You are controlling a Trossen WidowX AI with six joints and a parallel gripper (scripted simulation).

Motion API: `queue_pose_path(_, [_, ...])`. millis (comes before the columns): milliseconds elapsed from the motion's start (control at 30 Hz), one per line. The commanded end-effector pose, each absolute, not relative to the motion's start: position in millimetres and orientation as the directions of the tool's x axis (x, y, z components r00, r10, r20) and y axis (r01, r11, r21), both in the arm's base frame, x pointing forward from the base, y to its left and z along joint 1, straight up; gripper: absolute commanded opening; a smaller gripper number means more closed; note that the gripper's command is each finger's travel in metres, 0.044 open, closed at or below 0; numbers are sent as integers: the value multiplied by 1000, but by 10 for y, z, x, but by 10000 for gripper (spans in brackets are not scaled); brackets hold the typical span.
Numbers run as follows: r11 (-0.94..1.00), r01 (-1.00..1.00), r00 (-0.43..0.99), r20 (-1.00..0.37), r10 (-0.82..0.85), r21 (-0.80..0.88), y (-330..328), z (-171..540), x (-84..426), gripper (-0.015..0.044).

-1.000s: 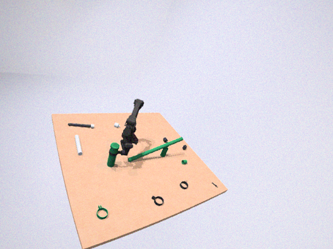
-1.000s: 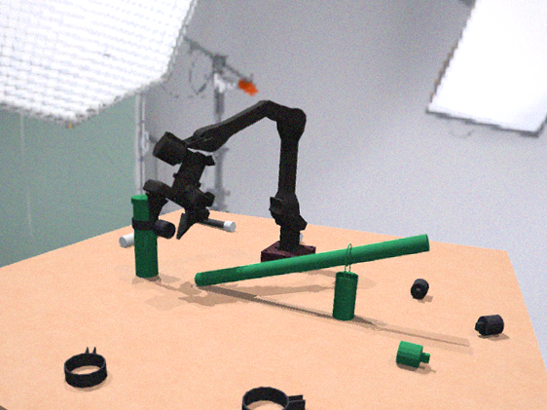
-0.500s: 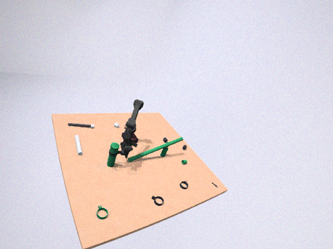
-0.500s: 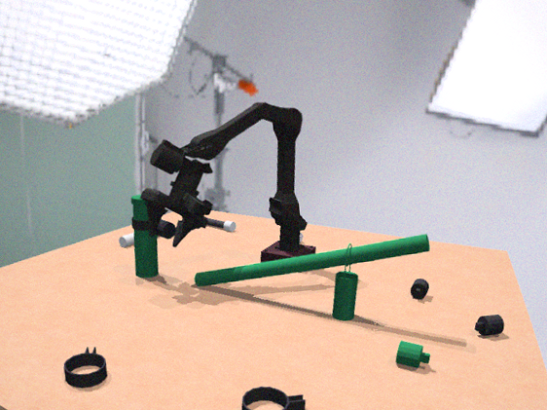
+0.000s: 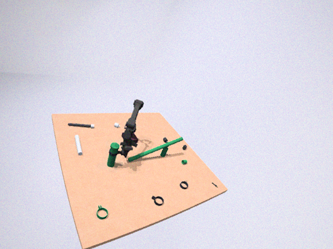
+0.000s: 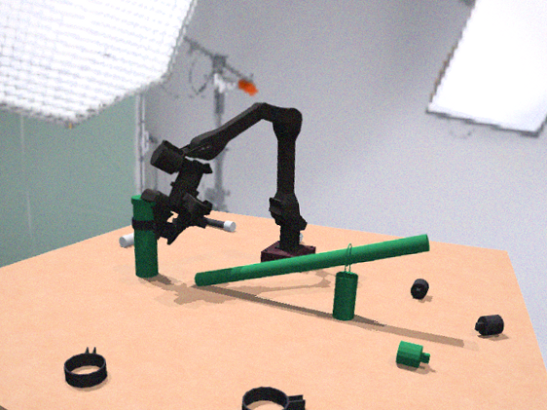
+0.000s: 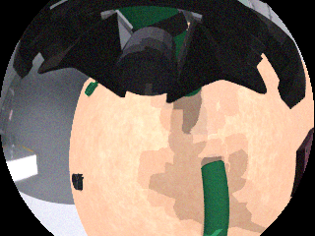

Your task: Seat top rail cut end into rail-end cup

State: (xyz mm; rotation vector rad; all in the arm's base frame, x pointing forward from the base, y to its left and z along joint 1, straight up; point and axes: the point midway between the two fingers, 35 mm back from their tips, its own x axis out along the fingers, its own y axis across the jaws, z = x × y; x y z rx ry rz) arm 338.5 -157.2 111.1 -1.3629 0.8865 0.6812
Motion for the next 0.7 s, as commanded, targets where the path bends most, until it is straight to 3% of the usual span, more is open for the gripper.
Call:
queue_pose_path(0, [86,-845,524,-849,-72,-528,-1575,1113,3356,0])
queue_pose_path(667, [-30,-851,525,-851,-6,-524,-1572,1106,3233,0])
